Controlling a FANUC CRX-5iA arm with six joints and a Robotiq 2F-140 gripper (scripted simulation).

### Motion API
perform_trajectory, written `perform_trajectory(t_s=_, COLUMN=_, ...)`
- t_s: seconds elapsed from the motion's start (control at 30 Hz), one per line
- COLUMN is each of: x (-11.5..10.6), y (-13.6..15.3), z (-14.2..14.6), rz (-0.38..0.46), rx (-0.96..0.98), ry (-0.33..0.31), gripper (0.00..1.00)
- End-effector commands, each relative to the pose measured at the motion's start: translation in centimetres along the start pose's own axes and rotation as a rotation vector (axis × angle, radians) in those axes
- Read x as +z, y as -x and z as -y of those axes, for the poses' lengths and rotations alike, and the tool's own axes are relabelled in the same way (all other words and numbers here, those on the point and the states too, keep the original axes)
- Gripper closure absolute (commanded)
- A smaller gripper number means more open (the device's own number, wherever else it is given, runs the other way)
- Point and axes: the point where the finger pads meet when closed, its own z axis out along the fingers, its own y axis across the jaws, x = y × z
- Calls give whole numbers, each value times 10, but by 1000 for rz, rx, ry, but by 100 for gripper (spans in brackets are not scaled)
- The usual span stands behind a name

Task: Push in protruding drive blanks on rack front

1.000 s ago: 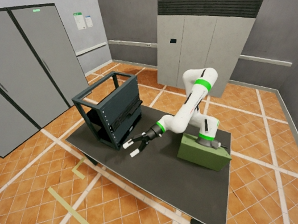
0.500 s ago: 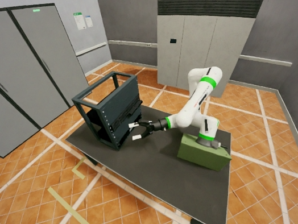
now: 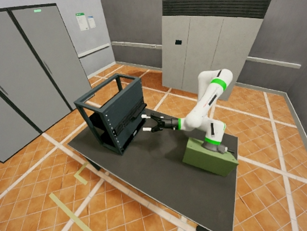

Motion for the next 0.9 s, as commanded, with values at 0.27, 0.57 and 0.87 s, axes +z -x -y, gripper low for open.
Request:
perform_trajectory(t_s=0.27, x=-48, y=-87, z=-9, rz=-218, rx=-20, ry=-3, gripper=0)
perform_trajectory(t_s=0.57, x=-71, y=-119, z=-17, rz=-304, rx=-32, ry=6, gripper=0)
perform_trajectory(t_s=0.87, x=-90, y=-142, z=-23, rz=-367, rx=-42, ry=15, gripper=0)
